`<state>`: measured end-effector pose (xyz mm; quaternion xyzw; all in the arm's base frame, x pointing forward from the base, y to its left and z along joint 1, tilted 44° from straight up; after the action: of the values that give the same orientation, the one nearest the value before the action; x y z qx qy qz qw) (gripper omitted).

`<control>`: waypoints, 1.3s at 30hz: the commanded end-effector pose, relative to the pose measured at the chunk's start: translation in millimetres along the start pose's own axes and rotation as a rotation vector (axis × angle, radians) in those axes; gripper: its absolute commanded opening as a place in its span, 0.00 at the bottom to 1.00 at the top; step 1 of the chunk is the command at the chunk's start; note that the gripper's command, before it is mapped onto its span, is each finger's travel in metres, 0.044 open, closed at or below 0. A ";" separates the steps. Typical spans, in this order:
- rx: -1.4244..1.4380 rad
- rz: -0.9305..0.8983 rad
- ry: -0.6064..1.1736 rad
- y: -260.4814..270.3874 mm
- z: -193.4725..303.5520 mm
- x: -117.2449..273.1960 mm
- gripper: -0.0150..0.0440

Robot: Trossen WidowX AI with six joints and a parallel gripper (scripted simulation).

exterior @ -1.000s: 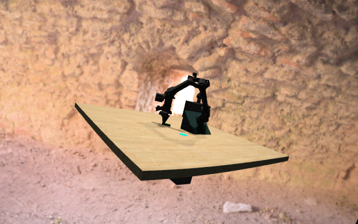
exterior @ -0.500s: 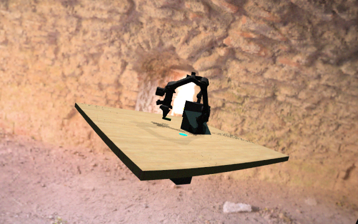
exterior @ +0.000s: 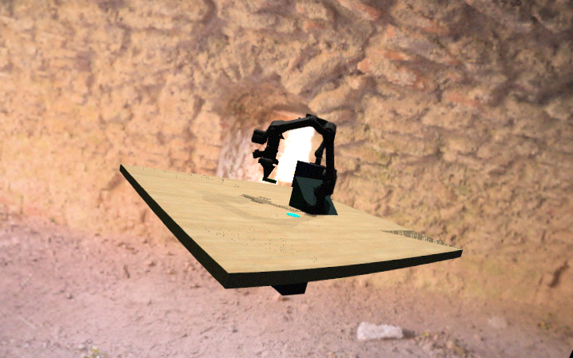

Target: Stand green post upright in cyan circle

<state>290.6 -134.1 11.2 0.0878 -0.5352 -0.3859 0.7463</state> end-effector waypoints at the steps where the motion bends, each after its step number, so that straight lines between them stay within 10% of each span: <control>1: 0.008 0.003 -0.005 -0.1 1.8 16.4 0.29; 39: 0.192 0.013 -0.012 96.8 50.2 38.1 0.29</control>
<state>300.5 -87.3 104.0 0.1468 -0.5742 -0.3308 0.7344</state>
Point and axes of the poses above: the point midway between the two fingers, 35 mm back from their tips, its own x axis back along the fingers, its own y axis across the jaws, z = x × y, the point moved 8 cm from there along x, back along the fingers, and after that the axes turned 14 degrees about x, right-handed, at the moved point
